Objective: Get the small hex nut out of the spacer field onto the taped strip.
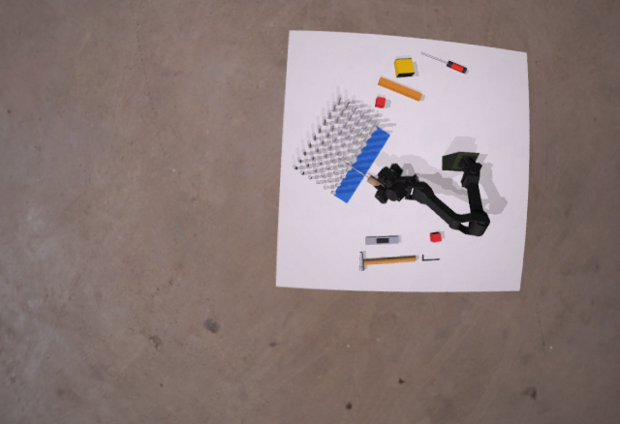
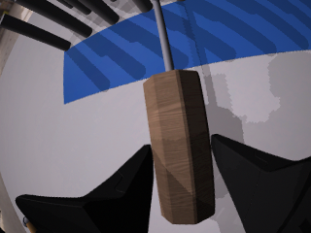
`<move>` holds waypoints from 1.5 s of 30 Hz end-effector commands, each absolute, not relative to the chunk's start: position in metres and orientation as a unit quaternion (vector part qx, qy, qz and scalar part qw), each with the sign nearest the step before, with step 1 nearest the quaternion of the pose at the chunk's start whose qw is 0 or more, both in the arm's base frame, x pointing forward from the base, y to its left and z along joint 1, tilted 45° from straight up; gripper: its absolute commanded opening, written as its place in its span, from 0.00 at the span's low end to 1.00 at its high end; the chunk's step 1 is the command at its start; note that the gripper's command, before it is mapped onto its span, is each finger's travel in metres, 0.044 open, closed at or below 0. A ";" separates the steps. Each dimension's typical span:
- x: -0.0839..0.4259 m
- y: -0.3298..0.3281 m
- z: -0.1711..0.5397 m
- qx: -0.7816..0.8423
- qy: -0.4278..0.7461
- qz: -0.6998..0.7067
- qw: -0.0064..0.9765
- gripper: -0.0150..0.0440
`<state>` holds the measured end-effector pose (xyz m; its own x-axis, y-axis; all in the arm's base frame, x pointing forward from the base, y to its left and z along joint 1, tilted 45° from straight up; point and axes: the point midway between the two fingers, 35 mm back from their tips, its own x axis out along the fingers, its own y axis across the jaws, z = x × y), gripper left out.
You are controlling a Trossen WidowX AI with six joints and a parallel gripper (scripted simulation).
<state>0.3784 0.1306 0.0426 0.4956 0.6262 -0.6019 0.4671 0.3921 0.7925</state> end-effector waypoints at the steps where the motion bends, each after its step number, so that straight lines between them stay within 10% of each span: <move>1: 0.382 0.130 0.042 0.547 0.498 0.063 0.670 0.25; 45: 0.408 0.119 0.032 0.547 0.497 0.062 0.671 0.25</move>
